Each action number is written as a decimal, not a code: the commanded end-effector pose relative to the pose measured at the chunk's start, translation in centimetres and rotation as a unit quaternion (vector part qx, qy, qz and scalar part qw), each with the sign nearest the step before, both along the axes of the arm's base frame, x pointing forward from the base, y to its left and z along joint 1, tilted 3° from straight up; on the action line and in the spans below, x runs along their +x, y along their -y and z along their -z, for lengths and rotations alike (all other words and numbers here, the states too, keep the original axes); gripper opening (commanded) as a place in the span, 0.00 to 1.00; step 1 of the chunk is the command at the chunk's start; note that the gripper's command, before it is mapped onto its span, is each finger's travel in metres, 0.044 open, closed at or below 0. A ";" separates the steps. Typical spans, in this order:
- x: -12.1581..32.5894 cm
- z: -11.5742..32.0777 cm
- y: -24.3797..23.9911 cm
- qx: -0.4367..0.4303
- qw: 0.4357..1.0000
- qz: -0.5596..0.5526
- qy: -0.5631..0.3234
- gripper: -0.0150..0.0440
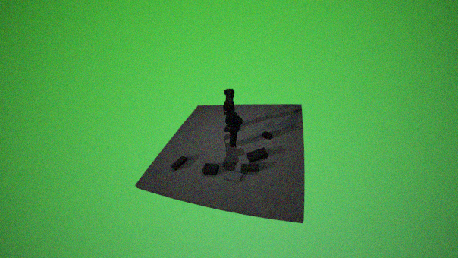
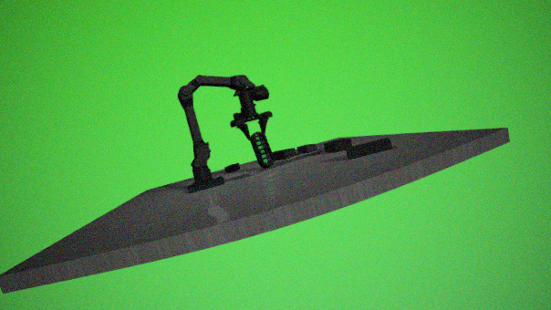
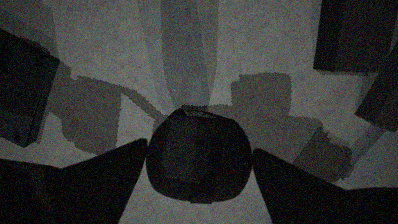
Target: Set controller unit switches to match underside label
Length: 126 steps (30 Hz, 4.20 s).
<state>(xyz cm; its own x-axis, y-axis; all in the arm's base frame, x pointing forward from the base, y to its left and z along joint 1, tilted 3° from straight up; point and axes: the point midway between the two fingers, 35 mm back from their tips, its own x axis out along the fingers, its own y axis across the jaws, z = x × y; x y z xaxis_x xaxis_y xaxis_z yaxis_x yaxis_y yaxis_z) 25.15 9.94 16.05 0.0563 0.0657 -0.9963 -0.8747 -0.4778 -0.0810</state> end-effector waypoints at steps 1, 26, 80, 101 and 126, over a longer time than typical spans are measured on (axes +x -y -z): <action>-0.4 0.6 -0.2 -0.002 1.000 0.001 -0.006 0.83; -1.2 1.1 -1.9 -0.001 1.000 0.001 -0.007 0.83; -2.9 3.0 -5.3 0.001 1.000 0.001 -0.008 0.83; -3.5 4.0 -6.4 0.001 1.000 0.001 -0.008 0.83; -4.0 5.4 -7.6 0.002 1.000 0.001 -0.008 0.83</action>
